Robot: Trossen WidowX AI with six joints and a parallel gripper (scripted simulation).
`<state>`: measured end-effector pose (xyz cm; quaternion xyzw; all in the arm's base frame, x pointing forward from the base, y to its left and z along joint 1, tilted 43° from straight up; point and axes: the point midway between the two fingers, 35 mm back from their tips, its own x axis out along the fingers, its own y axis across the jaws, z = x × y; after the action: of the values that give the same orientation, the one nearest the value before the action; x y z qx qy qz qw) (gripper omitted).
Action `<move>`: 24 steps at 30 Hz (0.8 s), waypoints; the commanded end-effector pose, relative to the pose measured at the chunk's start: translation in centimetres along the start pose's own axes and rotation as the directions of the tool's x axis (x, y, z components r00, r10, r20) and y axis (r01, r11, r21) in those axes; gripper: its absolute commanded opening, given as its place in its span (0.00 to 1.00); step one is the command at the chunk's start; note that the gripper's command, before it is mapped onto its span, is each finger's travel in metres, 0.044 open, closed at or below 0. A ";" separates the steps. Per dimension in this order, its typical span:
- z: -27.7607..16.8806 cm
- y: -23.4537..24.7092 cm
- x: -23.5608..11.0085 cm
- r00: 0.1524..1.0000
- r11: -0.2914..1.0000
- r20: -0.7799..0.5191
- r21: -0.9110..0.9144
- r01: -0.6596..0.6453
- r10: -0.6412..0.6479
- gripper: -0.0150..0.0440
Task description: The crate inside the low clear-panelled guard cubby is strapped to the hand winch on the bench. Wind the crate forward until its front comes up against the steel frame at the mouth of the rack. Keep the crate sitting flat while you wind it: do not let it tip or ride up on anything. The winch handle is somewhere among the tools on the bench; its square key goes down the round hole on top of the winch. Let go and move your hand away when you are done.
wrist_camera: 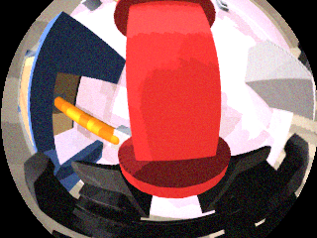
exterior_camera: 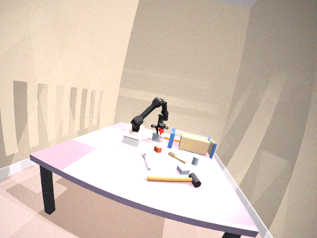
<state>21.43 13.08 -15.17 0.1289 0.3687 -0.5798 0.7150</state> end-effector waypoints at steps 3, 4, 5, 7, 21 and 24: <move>0.0 0.3 0.4 1.000 0.998 -0.015 -0.057 0.007 -0.007 0.25; 0.0 0.3 0.4 1.000 0.998 -0.015 -0.057 0.007 -0.007 0.25; 0.0 0.3 0.4 1.000 0.998 -0.015 -0.057 0.006 -0.007 0.25; 0.0 0.3 0.4 1.000 0.998 -0.015 -0.057 0.006 -0.007 0.25; 0.0 0.5 0.4 1.000 0.995 -0.016 -0.104 0.001 -0.003 0.25; 0.0 0.3 0.4 1.000 0.998 -0.016 -0.067 0.005 -0.006 0.25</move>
<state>21.82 13.22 -15.23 0.0955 0.4003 -0.5579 0.7207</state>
